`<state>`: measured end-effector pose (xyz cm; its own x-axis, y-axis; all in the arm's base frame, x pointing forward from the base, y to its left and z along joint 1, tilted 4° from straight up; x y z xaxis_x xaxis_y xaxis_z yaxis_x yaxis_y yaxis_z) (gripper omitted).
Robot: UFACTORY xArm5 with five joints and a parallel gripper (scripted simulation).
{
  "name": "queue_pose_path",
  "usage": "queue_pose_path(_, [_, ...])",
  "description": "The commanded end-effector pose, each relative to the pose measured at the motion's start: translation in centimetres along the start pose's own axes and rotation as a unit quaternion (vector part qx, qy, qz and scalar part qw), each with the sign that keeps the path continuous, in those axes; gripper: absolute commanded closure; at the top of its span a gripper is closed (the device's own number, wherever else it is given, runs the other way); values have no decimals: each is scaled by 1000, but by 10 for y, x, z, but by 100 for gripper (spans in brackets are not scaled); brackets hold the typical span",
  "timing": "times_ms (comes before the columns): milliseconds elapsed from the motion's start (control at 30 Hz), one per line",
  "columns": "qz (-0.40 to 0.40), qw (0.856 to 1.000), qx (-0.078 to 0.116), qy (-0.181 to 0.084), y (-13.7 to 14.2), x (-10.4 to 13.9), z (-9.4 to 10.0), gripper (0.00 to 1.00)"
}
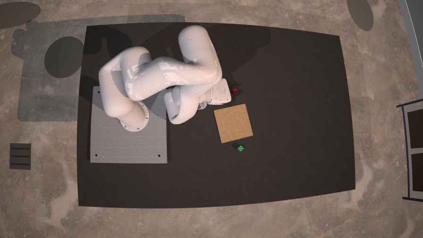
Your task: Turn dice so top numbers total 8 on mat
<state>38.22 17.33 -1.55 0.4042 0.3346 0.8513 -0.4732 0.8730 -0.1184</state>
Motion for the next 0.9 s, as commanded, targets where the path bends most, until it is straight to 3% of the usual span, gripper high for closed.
queue_pose_path(0, [0, 1000, 0, -1, 0, 1, 0, 72])
queue_pose_path(167, [0, 1000, 0, -1, 0, 1, 0, 64])
queue_pose_path(867, [0, 1000, 0, -1, 0, 1, 0, 64])
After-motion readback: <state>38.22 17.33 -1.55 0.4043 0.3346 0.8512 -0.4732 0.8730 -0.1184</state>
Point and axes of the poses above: the point where the finger pads meet when closed, its own z axis back along the fingers, its own y axis across the jaws, x = y × z, the point moved 1 cm from there along z, back along the fingers, and after that the axes turned 11 degrees about z, right-handed, at the moved point
